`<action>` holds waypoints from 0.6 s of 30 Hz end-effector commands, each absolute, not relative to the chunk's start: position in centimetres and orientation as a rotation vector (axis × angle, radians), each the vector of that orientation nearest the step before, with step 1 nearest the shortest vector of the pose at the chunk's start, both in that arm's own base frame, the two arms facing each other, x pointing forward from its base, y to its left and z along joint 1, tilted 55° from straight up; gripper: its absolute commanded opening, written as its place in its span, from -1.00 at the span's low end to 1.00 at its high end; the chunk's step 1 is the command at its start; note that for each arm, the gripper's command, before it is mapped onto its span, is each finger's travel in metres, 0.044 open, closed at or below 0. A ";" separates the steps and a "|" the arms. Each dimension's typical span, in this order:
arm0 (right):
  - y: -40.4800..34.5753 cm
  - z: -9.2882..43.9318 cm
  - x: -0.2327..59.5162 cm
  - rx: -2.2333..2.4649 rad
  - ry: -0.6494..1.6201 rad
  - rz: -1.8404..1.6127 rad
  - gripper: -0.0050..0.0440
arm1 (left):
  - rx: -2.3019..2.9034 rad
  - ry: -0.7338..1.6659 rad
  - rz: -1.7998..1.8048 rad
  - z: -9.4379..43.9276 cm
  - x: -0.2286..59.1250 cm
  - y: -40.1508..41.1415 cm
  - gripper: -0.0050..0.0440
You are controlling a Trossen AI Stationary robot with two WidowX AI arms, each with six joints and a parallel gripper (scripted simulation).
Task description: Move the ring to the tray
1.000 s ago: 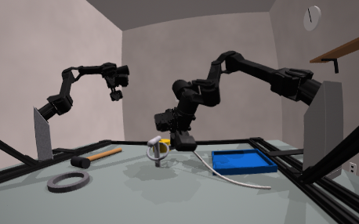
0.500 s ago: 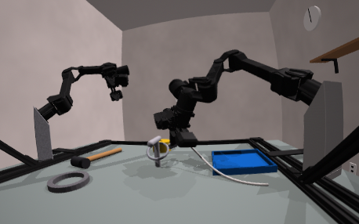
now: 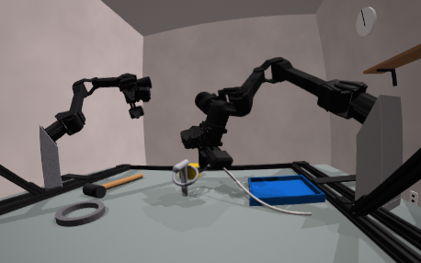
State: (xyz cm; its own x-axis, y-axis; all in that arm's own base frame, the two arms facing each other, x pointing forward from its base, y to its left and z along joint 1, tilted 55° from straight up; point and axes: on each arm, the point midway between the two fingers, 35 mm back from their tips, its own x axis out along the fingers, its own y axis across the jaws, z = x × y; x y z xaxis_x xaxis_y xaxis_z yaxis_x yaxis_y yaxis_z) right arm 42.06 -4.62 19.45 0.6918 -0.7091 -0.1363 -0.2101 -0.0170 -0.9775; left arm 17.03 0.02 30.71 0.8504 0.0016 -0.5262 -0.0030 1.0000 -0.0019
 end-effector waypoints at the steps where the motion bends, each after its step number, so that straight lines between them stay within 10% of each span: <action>1: -4.6 19.9 42.2 -1.578 0.778 -0.459 -0.80 | 0.000 0.554 0.000 30.7 17.0 0.0 0.84; 18: -4.5 21.4 42.3 -1.665 0.870 -0.369 -0.80 | 0.000 0.554 0.000 30.7 17.0 0.0 0.84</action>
State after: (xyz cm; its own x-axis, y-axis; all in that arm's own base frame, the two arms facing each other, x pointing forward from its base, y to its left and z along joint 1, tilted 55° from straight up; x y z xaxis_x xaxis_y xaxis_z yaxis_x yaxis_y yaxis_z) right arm 42.22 -4.59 20.68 0.6717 -0.7122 -0.2042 -0.3462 -0.0581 -0.9364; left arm 17.03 0.02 30.71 0.8504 0.0016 -0.5261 -0.0030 1.0000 -0.0019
